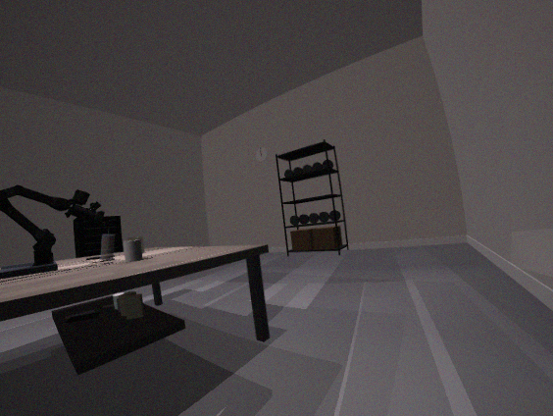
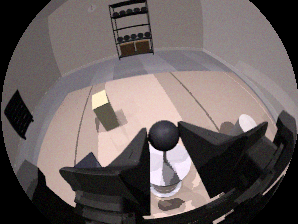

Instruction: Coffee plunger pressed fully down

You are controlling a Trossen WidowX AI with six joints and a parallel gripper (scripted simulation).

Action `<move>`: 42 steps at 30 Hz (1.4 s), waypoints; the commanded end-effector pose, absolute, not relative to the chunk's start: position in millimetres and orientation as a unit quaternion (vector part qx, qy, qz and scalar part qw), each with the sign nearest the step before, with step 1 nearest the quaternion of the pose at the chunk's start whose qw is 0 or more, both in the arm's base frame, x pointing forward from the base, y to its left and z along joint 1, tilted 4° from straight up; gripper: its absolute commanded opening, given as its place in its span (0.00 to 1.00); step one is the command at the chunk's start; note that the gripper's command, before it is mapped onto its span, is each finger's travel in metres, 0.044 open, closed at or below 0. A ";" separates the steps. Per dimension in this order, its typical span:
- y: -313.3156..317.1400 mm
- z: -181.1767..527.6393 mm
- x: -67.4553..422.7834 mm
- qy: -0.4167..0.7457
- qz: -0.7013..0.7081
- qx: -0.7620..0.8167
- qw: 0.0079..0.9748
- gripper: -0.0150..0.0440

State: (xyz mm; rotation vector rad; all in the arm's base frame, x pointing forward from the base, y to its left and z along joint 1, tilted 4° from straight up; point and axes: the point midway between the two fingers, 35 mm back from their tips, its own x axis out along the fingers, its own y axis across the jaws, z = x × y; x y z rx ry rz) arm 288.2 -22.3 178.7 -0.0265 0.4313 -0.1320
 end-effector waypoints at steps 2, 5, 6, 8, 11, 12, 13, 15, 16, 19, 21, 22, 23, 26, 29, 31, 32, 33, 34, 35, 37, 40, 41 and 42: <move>-23.9 149.3 285.9 0.258 -0.065 -0.018 0.964 0.45; -24.0 149.7 287.1 0.258 -0.065 -0.018 0.964 0.45; -24.0 149.8 287.5 0.258 -0.065 -0.018 0.964 0.45; -24.1 150.1 288.2 0.258 -0.065 -0.018 0.964 0.45; -24.1 150.4 289.2 0.258 -0.065 -0.018 0.964 0.45; -24.1 150.5 289.5 0.258 -0.065 -0.018 0.964 0.45; -24.1 150.6 289.8 0.258 -0.065 -0.018 0.964 0.45; -24.1 150.7 290.4 0.258 -0.065 -0.018 0.964 0.45; -24.1 150.8 290.7 0.258 -0.065 -0.018 0.964 0.45; -24.1 151.0 291.5 0.258 -0.065 -0.018 0.964 0.45; -24.1 151.2 292.0 0.258 -0.065 -0.018 0.964 0.45; -24.1 151.2 292.2 0.258 -0.065 -0.018 0.964 0.45; -24.1 151.3 292.4 0.258 -0.065 -0.018 0.964 0.45; -24.1 151.4 293.0 0.258 -0.065 -0.018 0.964 0.45; -24.1 151.6 293.6 0.257 -0.065 -0.018 0.964 0.45; -24.1 151.7 294.0 0.257 -0.065 -0.018 0.964 0.45; -24.1 151.7 294.2 0.257 -0.066 -0.018 0.964 0.45; -24.1 151.7 294.4 0.257 -0.066 -0.018 0.964 0.45; -24.1 151.8 294.5 0.257 -0.066 -0.018 0.964 0.45; -24.1 151.8 294.7 0.257 -0.066 -0.018 0.964 0.45; -24.1 151.9 295.0 0.257 -0.066 -0.018 0.964 0.45; -24.0 151.9 295.5 0.257 -0.066 -0.018 0.964 0.45; -24.0 152.0 295.7 0.257 -0.066 -0.018 0.964 0.45; -24.0 152.0 295.8 0.257 -0.066 -0.018 0.964 0.45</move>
